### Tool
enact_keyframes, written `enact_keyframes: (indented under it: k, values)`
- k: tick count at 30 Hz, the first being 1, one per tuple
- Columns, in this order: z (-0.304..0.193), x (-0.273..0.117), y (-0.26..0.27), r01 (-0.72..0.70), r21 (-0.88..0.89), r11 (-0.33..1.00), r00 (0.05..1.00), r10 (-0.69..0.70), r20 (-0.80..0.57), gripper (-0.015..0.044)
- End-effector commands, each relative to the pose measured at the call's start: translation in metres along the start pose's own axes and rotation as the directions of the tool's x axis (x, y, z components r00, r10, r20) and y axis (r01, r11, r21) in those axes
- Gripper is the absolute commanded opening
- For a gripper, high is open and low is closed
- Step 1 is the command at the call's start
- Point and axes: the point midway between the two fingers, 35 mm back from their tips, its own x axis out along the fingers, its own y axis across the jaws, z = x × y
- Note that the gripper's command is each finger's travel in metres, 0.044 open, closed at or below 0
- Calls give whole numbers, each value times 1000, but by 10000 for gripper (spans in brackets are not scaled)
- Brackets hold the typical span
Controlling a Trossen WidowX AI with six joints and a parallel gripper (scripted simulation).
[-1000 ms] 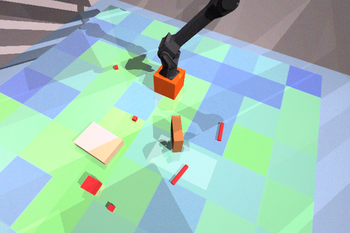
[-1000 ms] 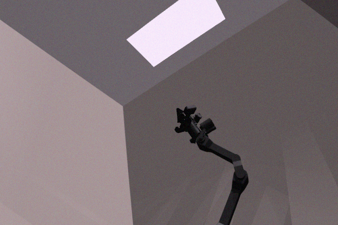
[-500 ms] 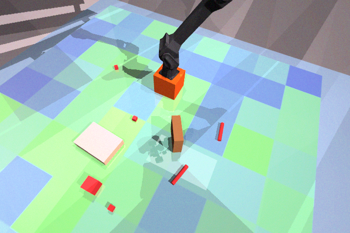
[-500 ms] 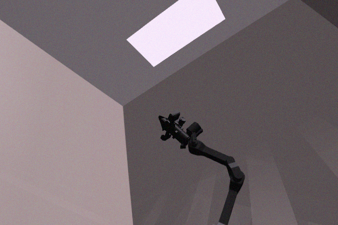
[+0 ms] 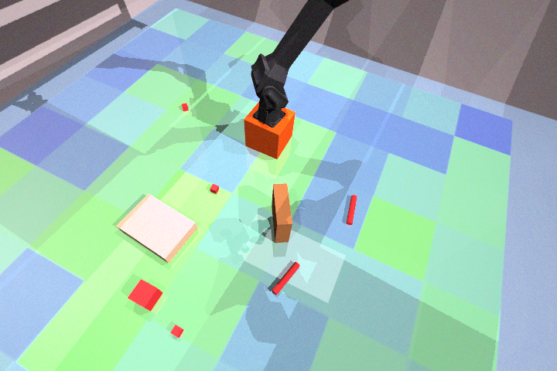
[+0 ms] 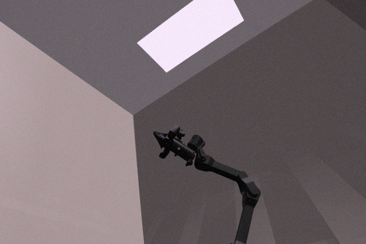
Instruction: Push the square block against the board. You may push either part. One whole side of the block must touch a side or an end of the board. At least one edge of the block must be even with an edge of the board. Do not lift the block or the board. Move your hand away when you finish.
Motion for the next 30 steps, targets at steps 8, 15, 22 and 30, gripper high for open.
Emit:
enact_keyframes:
  k: [8, 15, 22, 30]
  values:
    - [-86, 13, 32, -115, -39, 993, 967, 104, -232, 0]
    - [-134, 10, 62, -220, -58, 974, 915, 186, -358, 0]
    - [-177, 0, 95, -343, -68, 937, 841, 274, -467, 0]
    - [-218, -19, 135, -484, -77, 872, 741, 362, -565, 0]
